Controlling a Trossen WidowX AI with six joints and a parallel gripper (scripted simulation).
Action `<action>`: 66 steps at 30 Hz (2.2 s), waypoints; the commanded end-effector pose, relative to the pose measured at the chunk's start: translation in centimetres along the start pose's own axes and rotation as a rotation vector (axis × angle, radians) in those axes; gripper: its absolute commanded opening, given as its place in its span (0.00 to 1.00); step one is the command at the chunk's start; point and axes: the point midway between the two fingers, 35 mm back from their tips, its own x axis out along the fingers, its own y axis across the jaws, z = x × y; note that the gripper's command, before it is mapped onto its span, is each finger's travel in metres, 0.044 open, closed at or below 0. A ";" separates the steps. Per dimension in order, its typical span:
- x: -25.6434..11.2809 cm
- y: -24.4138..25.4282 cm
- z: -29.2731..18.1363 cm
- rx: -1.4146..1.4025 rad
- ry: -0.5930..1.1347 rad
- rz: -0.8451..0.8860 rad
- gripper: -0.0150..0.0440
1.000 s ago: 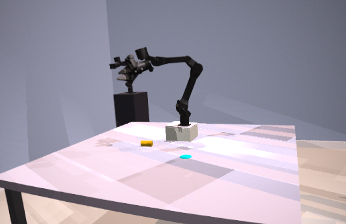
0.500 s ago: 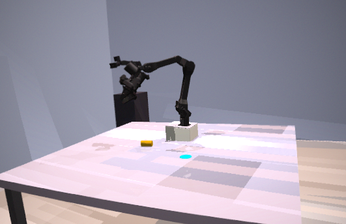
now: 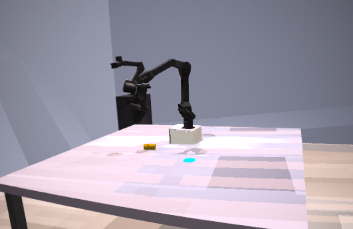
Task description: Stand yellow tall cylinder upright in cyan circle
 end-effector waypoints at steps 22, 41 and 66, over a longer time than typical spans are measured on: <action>12.6 -4.5 -5.5 0.013 0.184 -0.199 0.78; 12.7 -4.4 -5.2 0.028 0.161 -0.197 0.43; 8.2 -3.2 -3.9 0.026 0.163 -0.197 0.43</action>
